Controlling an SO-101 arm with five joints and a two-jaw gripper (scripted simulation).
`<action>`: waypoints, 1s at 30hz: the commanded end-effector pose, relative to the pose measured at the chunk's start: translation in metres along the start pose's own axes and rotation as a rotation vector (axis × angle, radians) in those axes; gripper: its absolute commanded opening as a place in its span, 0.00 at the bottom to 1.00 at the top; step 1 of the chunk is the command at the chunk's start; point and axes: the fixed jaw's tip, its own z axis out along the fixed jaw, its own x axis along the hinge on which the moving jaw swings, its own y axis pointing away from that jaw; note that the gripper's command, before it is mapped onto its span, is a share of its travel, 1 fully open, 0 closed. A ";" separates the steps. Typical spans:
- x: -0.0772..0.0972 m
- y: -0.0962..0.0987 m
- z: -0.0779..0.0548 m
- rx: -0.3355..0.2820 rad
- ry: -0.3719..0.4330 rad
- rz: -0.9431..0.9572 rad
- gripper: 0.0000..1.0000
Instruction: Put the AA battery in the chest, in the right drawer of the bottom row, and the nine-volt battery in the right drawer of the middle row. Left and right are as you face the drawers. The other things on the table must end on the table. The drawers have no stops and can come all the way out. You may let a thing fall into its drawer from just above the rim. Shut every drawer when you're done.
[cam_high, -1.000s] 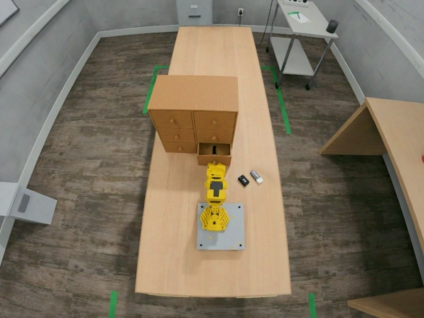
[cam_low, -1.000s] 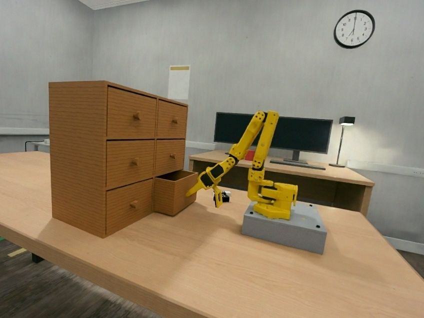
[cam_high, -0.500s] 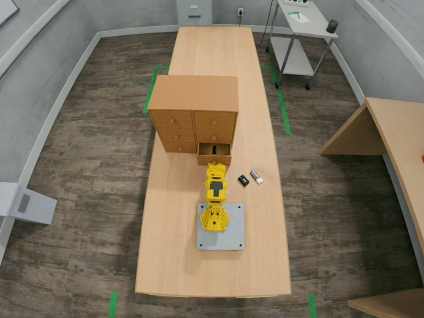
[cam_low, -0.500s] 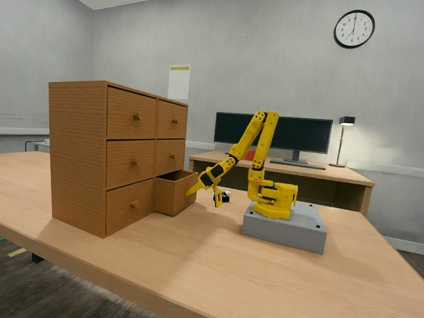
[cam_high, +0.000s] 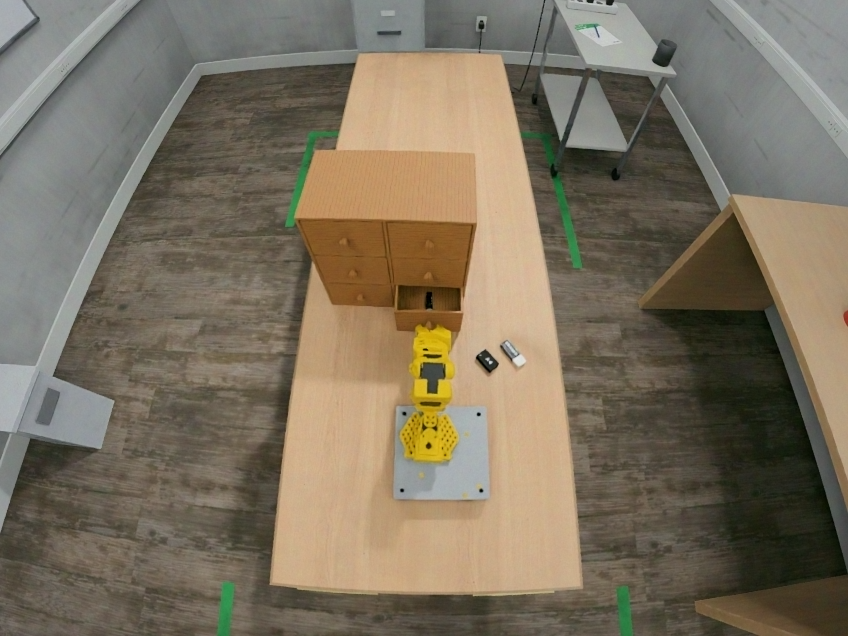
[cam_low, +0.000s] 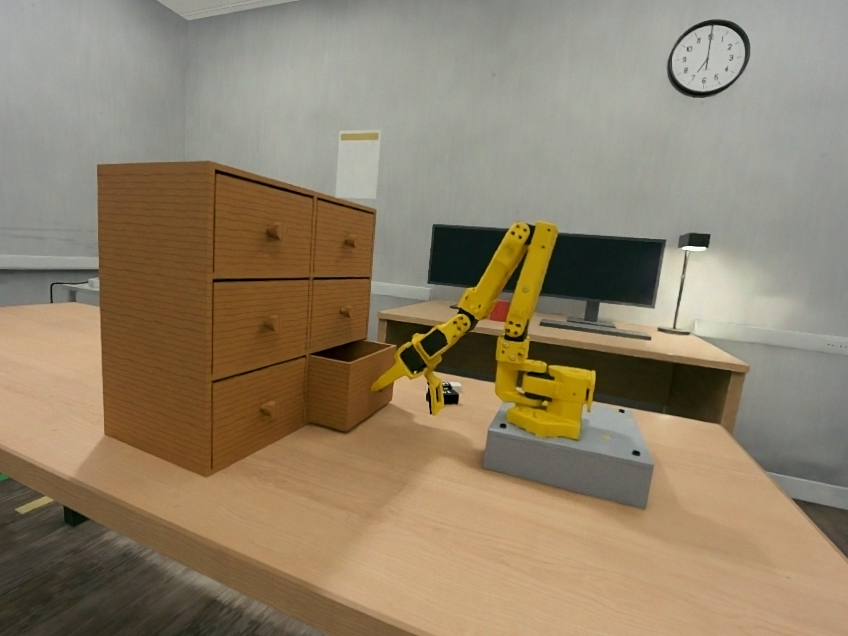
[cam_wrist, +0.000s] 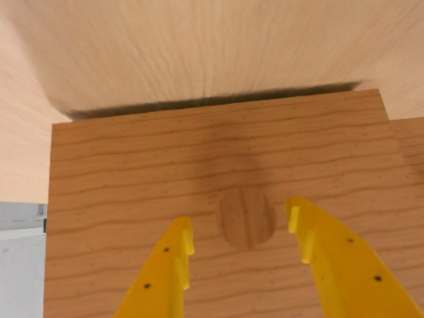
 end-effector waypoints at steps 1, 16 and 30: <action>-0.004 -0.002 0.000 0.008 -0.011 -0.002 0.21; -0.006 -0.002 -0.001 0.008 -0.011 -0.002 0.21; -0.007 -0.002 -0.001 0.008 -0.011 -0.003 0.21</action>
